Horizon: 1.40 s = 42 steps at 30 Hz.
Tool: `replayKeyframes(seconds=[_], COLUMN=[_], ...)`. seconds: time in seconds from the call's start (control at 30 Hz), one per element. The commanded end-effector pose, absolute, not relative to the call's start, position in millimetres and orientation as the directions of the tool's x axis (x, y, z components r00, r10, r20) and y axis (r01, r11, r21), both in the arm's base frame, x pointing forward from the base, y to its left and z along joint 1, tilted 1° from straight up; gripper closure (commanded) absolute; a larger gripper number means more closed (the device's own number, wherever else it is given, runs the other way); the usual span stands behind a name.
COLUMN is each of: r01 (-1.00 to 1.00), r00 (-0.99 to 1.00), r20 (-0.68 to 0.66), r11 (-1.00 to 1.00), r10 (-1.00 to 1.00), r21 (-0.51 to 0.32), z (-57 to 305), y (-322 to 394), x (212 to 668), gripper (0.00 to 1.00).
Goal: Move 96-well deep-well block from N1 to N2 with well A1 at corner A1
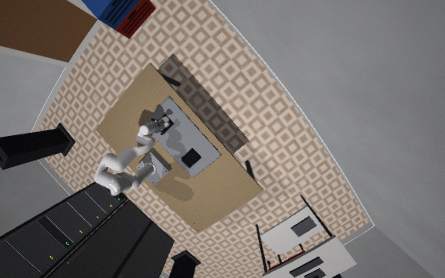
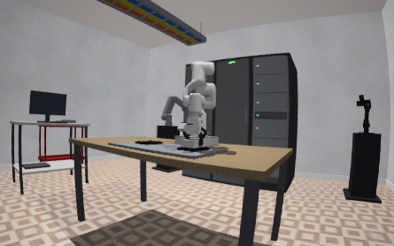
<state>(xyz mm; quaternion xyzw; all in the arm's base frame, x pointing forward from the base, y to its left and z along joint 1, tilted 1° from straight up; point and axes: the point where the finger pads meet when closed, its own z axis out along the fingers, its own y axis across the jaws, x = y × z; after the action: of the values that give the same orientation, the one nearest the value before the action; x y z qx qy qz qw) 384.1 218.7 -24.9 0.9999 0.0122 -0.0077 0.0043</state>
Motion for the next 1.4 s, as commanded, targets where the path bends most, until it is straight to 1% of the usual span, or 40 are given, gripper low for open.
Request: replayKeyframes(seconds=[0.0,0.83,0.87,1.37], r01=[0.024,0.024,0.024,0.024], r00=[1.0,1.0,1.0,1.0], r20=[-0.012,-0.012,-0.012,-0.012], r11=[-1.0,-1.0,-1.0,-1.0], r10=[0.024,0.024,0.024,0.024], r21=[0.007,0.007,0.007,0.007], z=[-24.2,-27.7,-28.1,-28.1], y=[219.4,219.4,219.4,219.4], x=[385.4,385.4,385.4,385.4], gripper=[1.0,1.0,0.0,0.0])
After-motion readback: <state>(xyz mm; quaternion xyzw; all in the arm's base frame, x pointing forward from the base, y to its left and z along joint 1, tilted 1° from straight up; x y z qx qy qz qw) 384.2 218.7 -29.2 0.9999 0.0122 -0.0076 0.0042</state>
